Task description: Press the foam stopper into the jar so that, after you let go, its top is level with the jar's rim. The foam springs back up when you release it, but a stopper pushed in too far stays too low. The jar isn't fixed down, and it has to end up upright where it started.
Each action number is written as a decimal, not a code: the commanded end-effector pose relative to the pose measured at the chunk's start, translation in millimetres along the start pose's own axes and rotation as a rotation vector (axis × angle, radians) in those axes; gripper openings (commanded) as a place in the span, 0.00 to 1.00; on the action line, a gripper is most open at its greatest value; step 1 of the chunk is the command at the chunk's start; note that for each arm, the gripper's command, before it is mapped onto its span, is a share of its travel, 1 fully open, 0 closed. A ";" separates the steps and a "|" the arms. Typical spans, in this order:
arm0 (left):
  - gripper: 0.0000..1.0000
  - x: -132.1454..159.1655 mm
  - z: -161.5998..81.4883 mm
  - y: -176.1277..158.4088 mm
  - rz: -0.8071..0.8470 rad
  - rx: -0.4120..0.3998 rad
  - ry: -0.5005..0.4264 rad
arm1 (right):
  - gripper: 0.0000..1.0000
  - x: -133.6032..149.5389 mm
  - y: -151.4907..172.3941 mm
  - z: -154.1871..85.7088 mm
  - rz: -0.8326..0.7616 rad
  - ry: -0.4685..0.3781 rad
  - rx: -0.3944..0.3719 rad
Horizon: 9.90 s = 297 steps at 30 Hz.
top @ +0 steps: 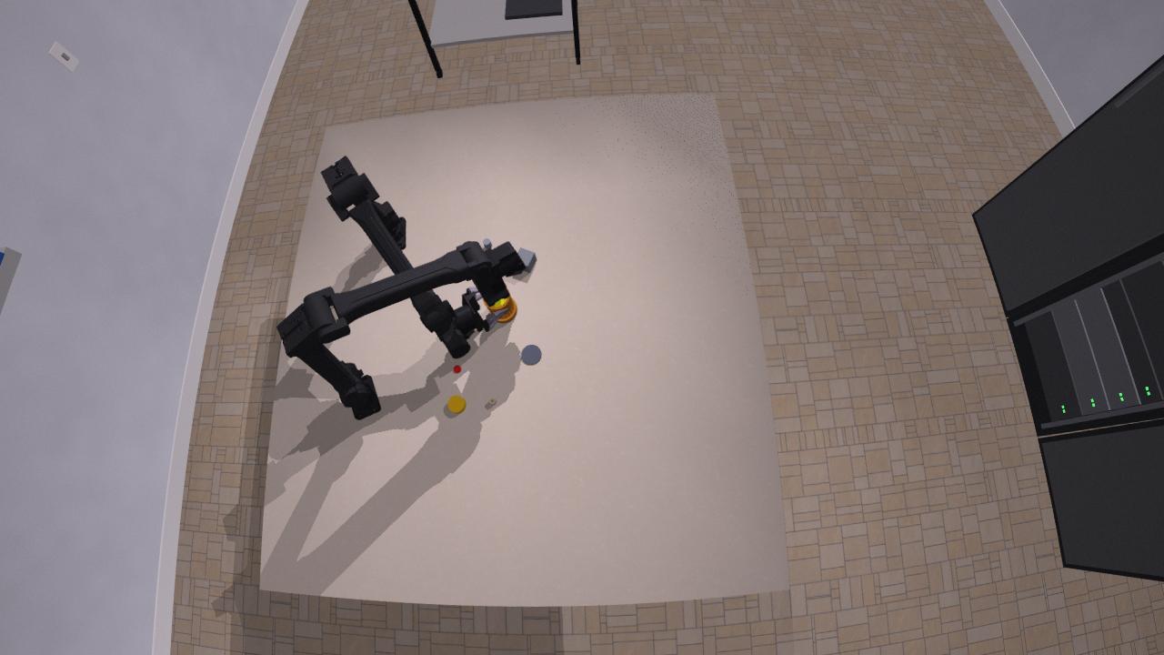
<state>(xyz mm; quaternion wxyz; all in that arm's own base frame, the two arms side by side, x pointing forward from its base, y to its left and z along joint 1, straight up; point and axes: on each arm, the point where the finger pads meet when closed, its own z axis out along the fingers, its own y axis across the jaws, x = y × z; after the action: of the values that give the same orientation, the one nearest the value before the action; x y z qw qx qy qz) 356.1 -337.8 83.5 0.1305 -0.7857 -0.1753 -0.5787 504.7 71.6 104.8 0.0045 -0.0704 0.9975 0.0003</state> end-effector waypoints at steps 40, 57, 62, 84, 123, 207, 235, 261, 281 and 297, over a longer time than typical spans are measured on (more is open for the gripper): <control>0.64 13.6 -1.6 0.9 -0.023 0.000 0.005 | 0.00 -4.6 -1.8 -21.1 0.000 0.027 -0.002; 0.64 13.6 -1.6 0.9 -0.023 0.000 0.005 | 0.00 -14.9 -1.8 -66.4 0.000 -0.014 -0.001; 0.64 13.6 -1.6 0.9 -0.023 0.000 0.005 | 0.00 -15.2 -4.2 -77.9 0.001 -0.034 -0.001; 0.64 13.6 -1.6 0.9 -0.023 0.000 0.005 | 0.00 -17.5 -4.0 -88.9 0.001 -0.064 -0.001; 0.98 0.5 2.9 1.0 -0.009 0.005 0.002 | 0.00 -8.1 -3.7 -110.6 0.001 -0.020 -0.001; 0.98 13.3 -114.3 -3.7 -0.063 0.020 -0.010 | 0.00 -2.5 -7.7 -106.7 0.009 -0.038 0.000; 0.98 34.3 -75.0 -114.0 -0.576 0.219 -0.188 | 0.00 -26.1 -19.1 -132.0 0.025 -0.272 0.006; 0.98 173.0 42.3 -180.0 -2.174 0.428 -0.550 | 0.00 -58.6 -53.6 -268.3 0.078 -1.019 0.048; 0.98 402.9 115.5 -202.7 -2.857 -0.139 -0.642 | 0.00 -29.1 -73.9 -353.8 0.102 -1.403 0.101; 0.98 509.0 154.3 -235.8 -2.985 -0.529 -0.659 | 0.00 -7.8 -80.2 -388.5 0.110 -1.571 0.131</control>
<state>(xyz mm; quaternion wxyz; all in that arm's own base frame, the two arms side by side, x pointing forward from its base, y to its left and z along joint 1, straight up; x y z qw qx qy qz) 515.6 -9.8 481.8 -0.6962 -0.0051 -0.7178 -0.0003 523.2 1.1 488.5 0.7001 -0.0012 0.7140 0.0012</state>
